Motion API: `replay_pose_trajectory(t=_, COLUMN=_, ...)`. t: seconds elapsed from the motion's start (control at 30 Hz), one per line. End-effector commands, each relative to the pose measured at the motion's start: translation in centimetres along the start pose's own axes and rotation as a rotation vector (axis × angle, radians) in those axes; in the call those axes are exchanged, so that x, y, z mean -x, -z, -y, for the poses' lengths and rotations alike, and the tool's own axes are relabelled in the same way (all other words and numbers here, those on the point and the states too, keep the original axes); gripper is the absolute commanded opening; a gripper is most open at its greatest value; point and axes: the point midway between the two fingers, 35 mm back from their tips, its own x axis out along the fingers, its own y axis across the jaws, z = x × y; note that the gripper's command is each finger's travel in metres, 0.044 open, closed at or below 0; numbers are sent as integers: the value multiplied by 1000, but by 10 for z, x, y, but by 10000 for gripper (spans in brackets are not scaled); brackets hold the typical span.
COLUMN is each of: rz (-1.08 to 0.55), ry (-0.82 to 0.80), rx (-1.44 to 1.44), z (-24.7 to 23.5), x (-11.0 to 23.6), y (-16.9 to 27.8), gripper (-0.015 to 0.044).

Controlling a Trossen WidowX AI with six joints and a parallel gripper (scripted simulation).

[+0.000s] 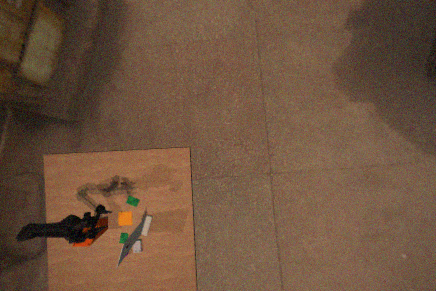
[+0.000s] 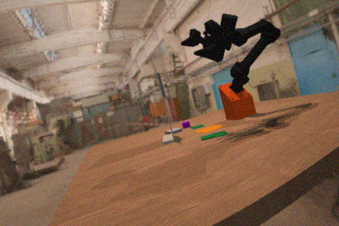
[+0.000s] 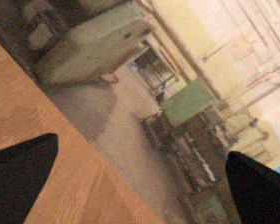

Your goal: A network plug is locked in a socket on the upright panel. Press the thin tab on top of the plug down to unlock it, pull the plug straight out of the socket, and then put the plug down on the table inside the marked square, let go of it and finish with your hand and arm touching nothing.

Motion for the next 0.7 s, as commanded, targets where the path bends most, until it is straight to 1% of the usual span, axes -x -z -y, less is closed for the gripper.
replay_pose_trajectory(t=0.0, rz=-3, ry=3, rx=4, z=0, x=0, y=1, gripper=374)
replay_pose_trajectory(t=0.27, rz=-136, ry=123, rx=170, z=17, x=9, y=58, gripper=164)
replay_pose_trajectory(t=0.3, rz=-156, ry=137, rx=194, z=19, x=11, y=66, gripper=156)
replay_pose_trajectory(t=0.67, rz=-391, ry=271, rx=481, z=43, x=41, y=147, gripper=156)
